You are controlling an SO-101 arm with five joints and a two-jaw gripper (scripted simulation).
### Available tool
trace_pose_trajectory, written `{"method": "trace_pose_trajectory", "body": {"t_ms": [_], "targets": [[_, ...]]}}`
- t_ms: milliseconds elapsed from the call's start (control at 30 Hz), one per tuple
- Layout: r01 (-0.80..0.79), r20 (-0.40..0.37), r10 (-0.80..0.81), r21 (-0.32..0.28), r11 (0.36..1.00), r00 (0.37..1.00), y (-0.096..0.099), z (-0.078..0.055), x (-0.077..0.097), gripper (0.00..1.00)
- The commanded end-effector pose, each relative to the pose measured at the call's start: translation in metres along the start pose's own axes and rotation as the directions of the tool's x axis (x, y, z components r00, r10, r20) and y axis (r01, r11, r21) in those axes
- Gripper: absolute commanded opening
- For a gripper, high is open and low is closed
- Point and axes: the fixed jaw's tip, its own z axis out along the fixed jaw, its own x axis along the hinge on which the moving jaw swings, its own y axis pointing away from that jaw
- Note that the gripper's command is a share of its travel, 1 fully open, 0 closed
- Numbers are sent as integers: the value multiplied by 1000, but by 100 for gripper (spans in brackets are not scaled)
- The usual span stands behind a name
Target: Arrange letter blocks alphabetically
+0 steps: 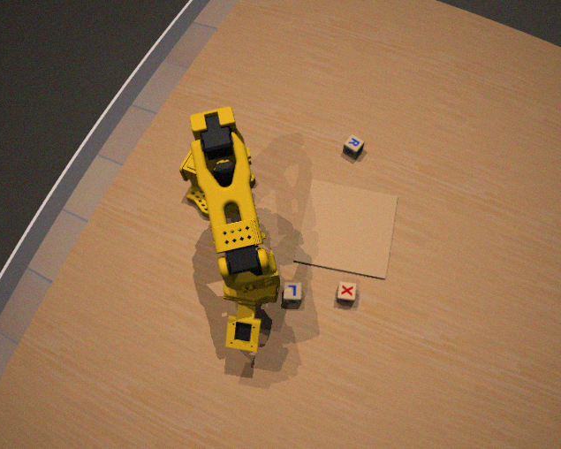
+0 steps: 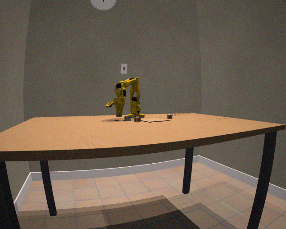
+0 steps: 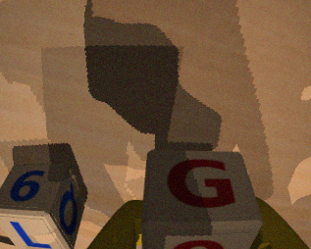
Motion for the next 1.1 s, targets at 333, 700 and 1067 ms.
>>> {"method": "trace_pose_trajectory", "body": {"t_ms": [333,700,1067], "targets": [[0,51,1,-23,1000,999,2,-3,-7,0],[0,51,1,-23,1000,999,3,2,-7,0],[0,51,1,-23,1000,999,3,4,-7,0]]}}
